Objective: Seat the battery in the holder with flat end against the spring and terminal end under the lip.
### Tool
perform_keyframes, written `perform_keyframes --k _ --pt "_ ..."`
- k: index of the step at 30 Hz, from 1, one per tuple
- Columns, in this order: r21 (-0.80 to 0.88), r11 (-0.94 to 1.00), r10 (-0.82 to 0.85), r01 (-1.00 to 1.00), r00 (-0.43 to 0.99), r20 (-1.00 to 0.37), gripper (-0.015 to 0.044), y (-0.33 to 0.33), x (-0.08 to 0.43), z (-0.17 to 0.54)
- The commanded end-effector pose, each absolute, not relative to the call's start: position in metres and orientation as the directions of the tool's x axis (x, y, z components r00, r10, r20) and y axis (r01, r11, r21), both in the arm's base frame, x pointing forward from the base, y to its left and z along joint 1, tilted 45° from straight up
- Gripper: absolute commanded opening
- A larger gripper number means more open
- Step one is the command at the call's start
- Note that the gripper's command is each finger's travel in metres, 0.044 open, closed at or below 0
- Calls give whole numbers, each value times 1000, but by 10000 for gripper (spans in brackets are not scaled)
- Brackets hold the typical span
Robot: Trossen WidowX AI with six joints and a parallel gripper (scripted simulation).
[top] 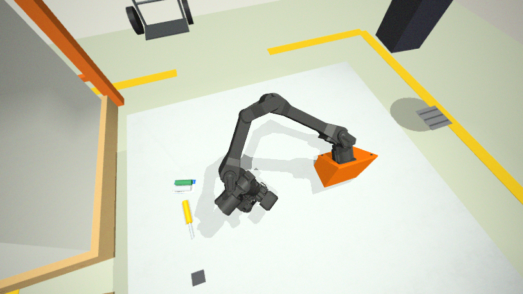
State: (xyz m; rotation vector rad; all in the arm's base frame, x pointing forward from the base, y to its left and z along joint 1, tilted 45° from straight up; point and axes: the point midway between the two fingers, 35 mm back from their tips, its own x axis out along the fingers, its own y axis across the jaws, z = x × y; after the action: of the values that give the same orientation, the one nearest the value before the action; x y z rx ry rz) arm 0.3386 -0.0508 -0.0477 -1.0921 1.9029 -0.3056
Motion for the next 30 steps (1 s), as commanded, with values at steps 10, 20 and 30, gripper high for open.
perform_keyframes --k 10,20,30 --pt "-589 584 -798 -559 -261 -544 74 -52 344 -50" --pt "-590 585 -803 -556 -299 -515 74 -54 345 -53" --pt "-590 588 -805 -553 -337 -488 74 -55 347 -55"
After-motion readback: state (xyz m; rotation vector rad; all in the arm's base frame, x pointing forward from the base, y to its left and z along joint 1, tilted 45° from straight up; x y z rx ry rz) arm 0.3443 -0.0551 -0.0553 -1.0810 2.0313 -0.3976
